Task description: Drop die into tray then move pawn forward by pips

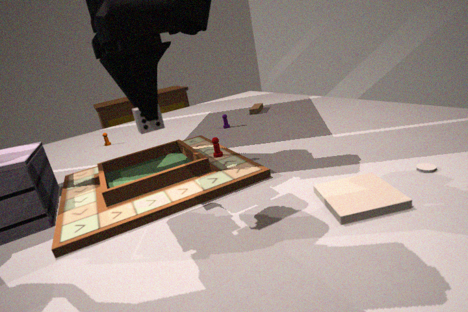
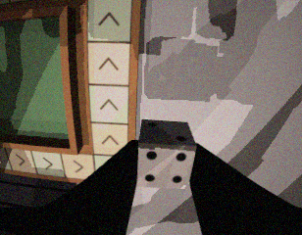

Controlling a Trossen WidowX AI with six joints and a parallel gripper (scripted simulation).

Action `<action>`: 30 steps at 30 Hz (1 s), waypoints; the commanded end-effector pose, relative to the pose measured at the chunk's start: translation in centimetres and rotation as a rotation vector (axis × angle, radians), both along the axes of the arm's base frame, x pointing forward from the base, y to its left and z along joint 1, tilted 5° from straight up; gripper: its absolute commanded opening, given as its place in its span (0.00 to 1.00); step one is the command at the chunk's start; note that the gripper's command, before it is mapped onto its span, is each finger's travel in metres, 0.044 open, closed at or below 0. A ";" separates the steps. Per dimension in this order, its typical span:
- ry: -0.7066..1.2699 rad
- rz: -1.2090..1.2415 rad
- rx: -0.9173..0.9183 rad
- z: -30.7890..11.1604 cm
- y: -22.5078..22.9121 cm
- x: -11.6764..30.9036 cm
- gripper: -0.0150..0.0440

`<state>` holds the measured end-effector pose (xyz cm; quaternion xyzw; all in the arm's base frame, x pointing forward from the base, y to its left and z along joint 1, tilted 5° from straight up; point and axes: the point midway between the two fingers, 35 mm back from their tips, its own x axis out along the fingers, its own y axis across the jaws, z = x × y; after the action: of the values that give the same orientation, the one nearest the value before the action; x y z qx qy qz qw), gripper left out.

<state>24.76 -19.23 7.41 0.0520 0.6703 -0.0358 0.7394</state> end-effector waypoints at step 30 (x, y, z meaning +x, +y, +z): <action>-0.001 0.025 0.015 -2.5 14.2 2.9 0.25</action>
<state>27.91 -6.58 5.37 0.0483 0.6699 -0.0207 0.7405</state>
